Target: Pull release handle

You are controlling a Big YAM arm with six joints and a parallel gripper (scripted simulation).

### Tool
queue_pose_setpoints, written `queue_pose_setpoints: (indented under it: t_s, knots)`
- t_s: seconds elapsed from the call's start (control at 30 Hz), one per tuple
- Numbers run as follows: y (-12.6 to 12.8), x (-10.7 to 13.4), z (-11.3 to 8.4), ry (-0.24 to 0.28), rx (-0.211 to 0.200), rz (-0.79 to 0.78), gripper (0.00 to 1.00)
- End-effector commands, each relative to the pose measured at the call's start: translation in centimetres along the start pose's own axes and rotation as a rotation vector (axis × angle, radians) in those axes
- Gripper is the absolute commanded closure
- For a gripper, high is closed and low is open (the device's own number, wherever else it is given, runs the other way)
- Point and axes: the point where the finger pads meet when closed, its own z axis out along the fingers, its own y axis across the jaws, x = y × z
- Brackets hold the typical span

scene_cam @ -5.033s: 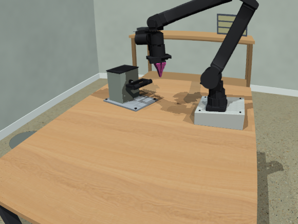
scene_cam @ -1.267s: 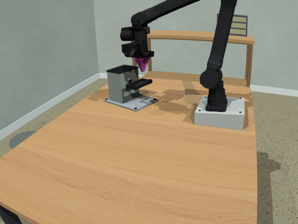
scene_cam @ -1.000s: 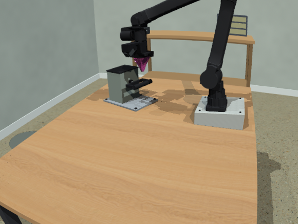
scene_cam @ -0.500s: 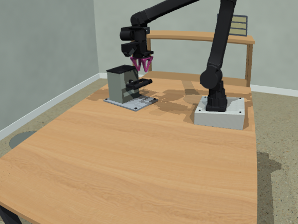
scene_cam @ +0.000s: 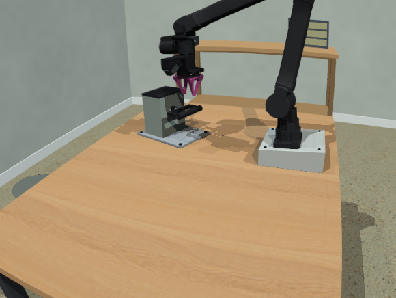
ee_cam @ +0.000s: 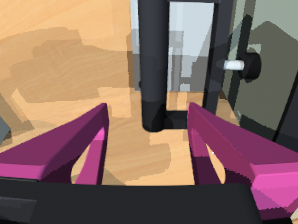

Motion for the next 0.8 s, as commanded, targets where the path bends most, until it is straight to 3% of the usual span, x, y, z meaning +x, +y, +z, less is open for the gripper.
queue_pose_setpoints:
  t_s: [0.0, 0.77]
  knots:
    - [-2.59, -0.11, -1.19, -0.011, 0.045, -0.002, 0.52]
    - [-2.61, -0.1, -0.9, -0.011, 0.045, -0.01, 0.52]
